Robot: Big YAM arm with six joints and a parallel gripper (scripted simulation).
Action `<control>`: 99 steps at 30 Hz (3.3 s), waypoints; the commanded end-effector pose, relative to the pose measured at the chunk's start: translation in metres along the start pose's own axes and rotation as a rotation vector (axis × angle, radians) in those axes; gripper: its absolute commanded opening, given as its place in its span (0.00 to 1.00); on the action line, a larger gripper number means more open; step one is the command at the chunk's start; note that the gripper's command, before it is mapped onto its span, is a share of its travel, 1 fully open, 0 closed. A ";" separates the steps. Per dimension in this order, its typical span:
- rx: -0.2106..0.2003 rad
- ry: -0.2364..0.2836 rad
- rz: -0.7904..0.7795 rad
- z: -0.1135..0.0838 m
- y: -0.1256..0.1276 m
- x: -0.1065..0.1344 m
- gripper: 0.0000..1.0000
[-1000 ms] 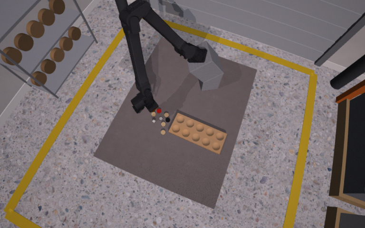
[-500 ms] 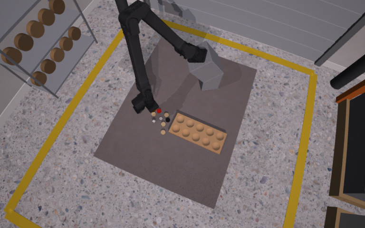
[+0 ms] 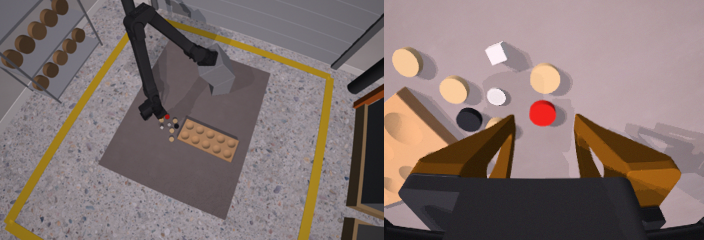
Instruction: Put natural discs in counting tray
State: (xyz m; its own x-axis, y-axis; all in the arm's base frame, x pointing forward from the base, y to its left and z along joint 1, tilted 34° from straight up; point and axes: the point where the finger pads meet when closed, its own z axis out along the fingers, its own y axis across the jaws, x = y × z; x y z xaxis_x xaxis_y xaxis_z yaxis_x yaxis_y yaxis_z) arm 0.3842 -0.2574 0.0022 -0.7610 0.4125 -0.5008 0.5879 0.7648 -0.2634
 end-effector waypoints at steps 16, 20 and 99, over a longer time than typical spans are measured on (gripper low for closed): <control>0.003 -0.018 0.002 0.026 -0.004 -0.009 0.45; 0.003 -0.017 0.002 0.033 -0.005 -0.008 0.45; 0.003 -0.018 0.001 0.083 -0.005 -0.007 0.45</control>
State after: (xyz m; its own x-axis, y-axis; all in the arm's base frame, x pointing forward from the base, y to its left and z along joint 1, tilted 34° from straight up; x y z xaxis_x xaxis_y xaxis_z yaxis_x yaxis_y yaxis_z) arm 0.4051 -0.2969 -0.0663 -0.7631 0.4123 -0.4977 0.5864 0.7655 -0.2648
